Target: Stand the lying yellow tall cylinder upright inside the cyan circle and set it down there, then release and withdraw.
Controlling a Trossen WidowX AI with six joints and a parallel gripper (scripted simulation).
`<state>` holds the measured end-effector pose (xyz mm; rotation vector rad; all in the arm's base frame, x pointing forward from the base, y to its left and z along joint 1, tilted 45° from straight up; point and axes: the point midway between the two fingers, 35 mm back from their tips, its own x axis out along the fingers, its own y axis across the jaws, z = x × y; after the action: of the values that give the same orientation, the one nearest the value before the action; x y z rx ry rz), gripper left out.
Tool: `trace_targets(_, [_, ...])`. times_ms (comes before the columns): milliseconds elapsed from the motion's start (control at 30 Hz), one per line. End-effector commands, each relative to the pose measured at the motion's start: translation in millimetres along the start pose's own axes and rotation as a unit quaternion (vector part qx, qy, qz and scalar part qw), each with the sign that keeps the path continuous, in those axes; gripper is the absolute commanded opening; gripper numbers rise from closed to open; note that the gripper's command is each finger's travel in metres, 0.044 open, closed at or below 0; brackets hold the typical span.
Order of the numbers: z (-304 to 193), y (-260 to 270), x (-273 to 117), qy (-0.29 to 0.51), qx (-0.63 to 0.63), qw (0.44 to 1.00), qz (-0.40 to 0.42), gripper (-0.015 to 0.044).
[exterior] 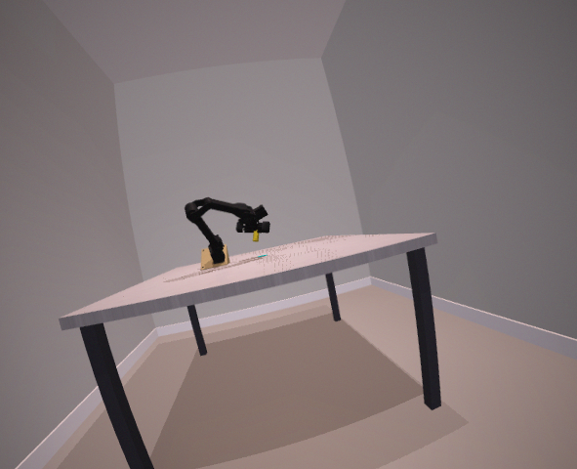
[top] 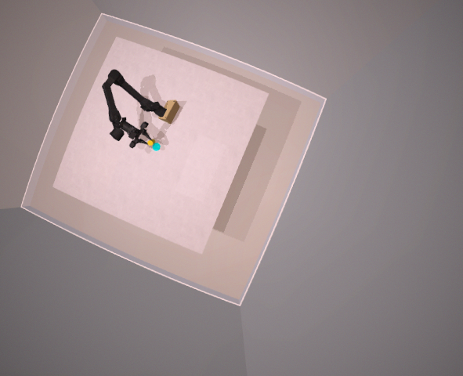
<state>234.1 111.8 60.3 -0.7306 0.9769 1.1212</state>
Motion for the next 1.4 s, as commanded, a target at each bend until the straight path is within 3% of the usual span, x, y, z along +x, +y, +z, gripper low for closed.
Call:
trace_targets(0, [1, 1, -2, -0.017, -0.010, 1.000, -0.005, 0.0105])
trace_targets(1367, [4, 0, -19, -0.146, -0.087, 0.983, -0.073, 0.0105])
